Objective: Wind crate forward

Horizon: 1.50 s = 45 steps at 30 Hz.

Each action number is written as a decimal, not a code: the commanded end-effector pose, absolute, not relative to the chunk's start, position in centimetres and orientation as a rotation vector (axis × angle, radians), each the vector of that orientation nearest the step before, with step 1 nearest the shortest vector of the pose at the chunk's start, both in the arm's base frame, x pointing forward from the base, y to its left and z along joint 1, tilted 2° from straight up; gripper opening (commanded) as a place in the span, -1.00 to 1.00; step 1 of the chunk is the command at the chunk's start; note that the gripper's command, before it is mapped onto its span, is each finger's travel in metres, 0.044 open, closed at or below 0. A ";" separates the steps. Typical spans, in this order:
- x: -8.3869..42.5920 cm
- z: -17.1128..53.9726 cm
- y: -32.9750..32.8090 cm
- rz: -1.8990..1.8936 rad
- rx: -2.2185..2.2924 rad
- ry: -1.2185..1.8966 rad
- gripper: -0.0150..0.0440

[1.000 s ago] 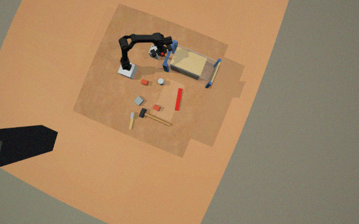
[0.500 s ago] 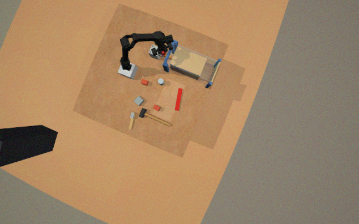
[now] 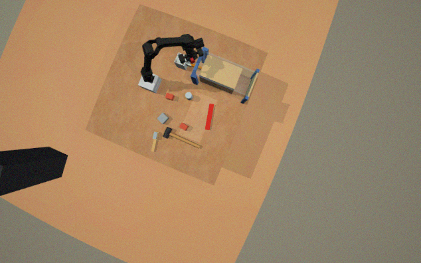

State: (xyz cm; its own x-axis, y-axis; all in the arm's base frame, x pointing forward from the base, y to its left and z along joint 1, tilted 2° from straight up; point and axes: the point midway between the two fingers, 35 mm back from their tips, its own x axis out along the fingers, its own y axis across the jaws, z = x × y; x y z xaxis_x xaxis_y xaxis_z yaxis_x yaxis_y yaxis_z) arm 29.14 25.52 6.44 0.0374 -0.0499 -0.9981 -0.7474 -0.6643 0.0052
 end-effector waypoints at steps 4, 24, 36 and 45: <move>28.5 6.5 27.9 1.699 -1.768 0.754 -0.49; 27.6 6.5 29.9 1.700 -1.766 0.752 -0.49; 26.9 6.4 31.1 1.701 -1.765 0.751 -0.49; 26.2 6.4 31.8 1.702 -1.764 0.751 -0.49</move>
